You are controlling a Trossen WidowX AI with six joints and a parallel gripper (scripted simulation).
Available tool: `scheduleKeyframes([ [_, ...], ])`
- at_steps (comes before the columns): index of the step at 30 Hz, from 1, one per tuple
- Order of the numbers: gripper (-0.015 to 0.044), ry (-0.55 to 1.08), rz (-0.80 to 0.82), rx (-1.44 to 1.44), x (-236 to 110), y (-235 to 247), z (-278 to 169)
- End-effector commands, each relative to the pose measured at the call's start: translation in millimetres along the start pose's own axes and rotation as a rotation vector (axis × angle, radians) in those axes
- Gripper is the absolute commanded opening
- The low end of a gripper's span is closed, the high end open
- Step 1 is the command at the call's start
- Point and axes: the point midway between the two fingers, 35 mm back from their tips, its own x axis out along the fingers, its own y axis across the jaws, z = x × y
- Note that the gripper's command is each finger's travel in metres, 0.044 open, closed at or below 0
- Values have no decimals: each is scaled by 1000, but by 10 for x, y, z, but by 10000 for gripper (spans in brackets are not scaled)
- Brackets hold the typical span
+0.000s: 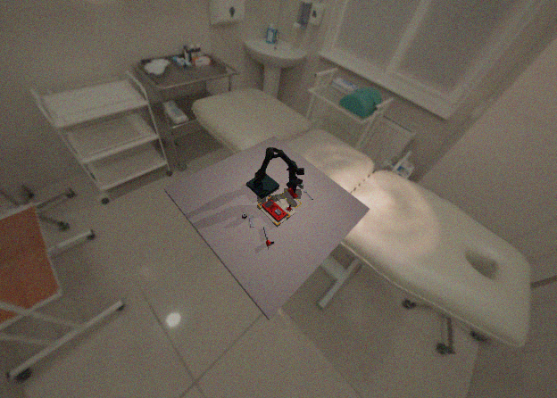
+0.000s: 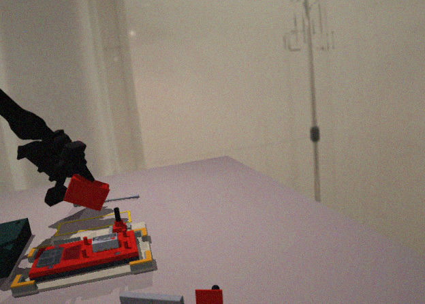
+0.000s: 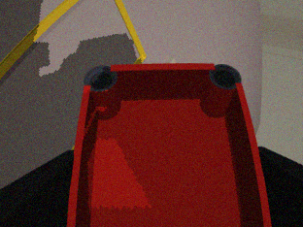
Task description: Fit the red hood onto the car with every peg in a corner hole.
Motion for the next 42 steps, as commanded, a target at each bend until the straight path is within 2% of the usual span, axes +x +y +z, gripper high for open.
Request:
scheduleKeyframes([
  [1, 0, -1, -1, -113, 8, 21, 2],
  [28, 0, -1, 0, -970, 92, 324, 21],
  [34, 0, -2, 0, -892, 81, 278, 28],
  [42, 210, 0, 0, -922, 86, 297, 23],
])
